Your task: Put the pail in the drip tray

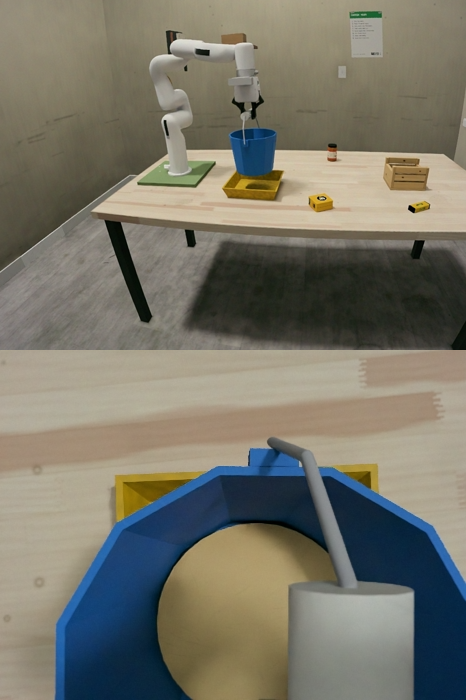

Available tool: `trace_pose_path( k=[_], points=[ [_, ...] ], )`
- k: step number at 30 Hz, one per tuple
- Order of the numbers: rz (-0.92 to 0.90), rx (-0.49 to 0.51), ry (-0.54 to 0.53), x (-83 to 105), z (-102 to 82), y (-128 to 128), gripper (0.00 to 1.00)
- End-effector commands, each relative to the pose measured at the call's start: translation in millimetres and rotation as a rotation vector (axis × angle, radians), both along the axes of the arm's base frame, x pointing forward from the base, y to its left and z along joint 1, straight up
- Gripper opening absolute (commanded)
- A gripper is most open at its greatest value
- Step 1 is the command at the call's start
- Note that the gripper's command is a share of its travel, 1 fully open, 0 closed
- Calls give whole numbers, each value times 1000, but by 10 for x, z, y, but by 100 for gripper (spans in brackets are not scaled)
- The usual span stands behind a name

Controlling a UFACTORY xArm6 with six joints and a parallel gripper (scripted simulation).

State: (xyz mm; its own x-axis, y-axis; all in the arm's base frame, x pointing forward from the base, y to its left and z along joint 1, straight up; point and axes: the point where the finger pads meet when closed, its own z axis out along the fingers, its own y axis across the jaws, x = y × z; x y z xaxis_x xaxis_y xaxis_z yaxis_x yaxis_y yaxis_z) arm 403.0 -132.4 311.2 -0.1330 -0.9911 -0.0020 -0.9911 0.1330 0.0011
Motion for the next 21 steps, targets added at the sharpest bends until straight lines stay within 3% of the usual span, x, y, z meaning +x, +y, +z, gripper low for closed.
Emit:
trace_pose_path(
  k=[1, 21],
  points=[
    [0, -2, -5, 8, 19, -25, 0],
    [0, -2, -5, 7, 19, -68, 0]
  ],
)
